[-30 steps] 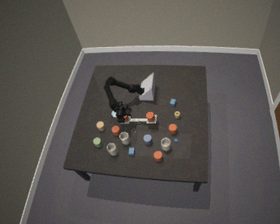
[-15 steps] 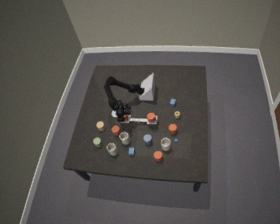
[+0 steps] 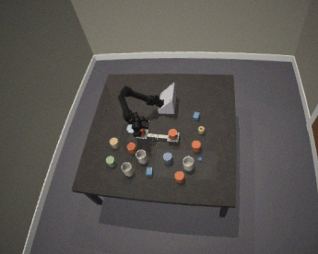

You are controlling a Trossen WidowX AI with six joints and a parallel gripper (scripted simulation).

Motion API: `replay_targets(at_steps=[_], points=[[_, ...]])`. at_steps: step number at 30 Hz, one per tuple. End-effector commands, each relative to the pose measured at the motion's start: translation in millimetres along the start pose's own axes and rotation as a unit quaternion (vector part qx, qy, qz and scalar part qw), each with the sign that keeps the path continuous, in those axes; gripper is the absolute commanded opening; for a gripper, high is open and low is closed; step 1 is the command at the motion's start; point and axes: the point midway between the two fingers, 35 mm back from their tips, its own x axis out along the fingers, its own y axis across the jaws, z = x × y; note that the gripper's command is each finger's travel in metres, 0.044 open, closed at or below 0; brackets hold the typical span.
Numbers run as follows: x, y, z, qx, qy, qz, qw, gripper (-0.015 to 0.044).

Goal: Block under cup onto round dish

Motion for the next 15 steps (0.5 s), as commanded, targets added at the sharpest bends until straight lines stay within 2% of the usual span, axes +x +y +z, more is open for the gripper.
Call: replay_targets(at_steps=[1, 15], points=[[-9.6, -4.7, -0.8, 0.005, -0.001, -0.012, 1.000, 0.0000], [-27.9, -5.2, -0.4, 0.000, -0.004, -0.020, 1.000, 0.0000]])
